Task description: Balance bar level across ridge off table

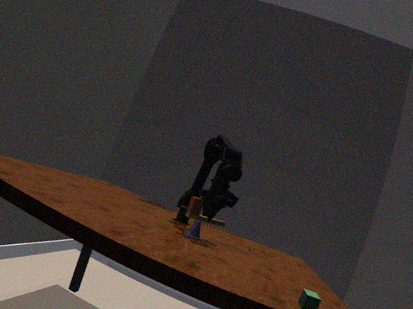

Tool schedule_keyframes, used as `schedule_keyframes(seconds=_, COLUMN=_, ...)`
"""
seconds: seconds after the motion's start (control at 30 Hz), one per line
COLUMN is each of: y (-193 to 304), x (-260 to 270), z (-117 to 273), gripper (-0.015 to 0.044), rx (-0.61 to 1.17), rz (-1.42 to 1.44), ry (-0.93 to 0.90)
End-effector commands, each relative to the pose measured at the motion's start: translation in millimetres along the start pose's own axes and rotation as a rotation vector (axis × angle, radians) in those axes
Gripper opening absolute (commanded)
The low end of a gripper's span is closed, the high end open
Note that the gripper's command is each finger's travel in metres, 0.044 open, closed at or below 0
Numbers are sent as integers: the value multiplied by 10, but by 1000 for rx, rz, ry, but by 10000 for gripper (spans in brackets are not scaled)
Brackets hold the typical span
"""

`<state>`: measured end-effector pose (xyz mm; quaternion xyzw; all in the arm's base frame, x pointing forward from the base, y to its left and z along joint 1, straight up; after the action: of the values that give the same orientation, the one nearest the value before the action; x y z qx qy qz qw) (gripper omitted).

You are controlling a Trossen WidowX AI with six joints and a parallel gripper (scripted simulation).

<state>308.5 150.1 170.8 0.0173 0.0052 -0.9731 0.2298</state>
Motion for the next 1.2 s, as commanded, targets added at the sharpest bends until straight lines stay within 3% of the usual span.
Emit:
schedule_keyframes(seconds=0.0, y=3, x=-1, z=-10, gripper=0, rx=3, rz=-1, ry=1)
schedule_keyframes(seconds=1.17, y=1, x=3, z=-39, gripper=0, rx=3, rz=-1, ry=1)
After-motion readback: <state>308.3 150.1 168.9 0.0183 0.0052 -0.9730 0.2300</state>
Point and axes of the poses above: the point midway between the two fingers, 35 mm back from their tips, its own z axis back along the fingers, its own x axis across the jaws, y = z × x, the point moved 5 cm from there along z, back along the fingers, and after that the axes turned 10 degrees about -z, right-handed, at the moved point
